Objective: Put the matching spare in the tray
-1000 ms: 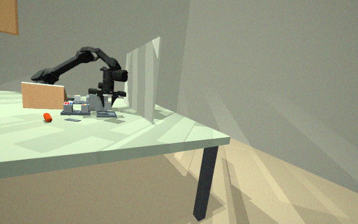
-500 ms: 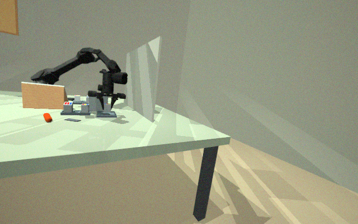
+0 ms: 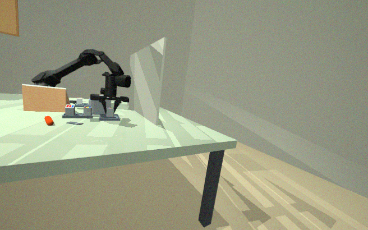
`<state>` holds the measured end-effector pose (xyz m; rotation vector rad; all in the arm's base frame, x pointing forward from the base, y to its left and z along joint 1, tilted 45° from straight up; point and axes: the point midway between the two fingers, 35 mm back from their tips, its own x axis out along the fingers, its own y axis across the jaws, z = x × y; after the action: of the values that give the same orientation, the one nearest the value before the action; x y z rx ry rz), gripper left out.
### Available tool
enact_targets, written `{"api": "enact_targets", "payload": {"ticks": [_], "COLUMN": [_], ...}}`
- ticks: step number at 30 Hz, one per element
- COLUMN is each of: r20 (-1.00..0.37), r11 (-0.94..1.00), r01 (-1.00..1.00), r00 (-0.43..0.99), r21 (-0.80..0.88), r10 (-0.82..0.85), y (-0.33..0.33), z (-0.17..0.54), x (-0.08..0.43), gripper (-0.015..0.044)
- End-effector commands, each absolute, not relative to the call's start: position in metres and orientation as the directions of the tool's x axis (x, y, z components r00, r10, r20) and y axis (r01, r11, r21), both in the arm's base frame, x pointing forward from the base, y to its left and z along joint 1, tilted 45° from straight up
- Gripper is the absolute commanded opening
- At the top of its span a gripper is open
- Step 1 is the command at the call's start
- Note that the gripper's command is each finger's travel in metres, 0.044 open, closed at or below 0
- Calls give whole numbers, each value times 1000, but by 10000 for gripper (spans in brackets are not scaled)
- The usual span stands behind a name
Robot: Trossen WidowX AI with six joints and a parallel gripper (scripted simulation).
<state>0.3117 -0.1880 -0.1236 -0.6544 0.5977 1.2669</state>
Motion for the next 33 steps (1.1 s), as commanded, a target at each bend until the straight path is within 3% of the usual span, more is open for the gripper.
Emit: {"api": "enact_targets", "payload": {"ticks": [1,7,17,33], "r20": [-725,-725,-724,-720], "r11": [170,170,178,188], "r01": [-979,-979,-978,-976], "r00": [200,200,202,207], "r21": [-115,-115,-111,-107], "r10": [659,659,660,663], "y": [-188,-188,-258,-257], "z": [-123,-123,-48,-51], "x": [312,312,290,290], "gripper": [289,440,440,440]}}
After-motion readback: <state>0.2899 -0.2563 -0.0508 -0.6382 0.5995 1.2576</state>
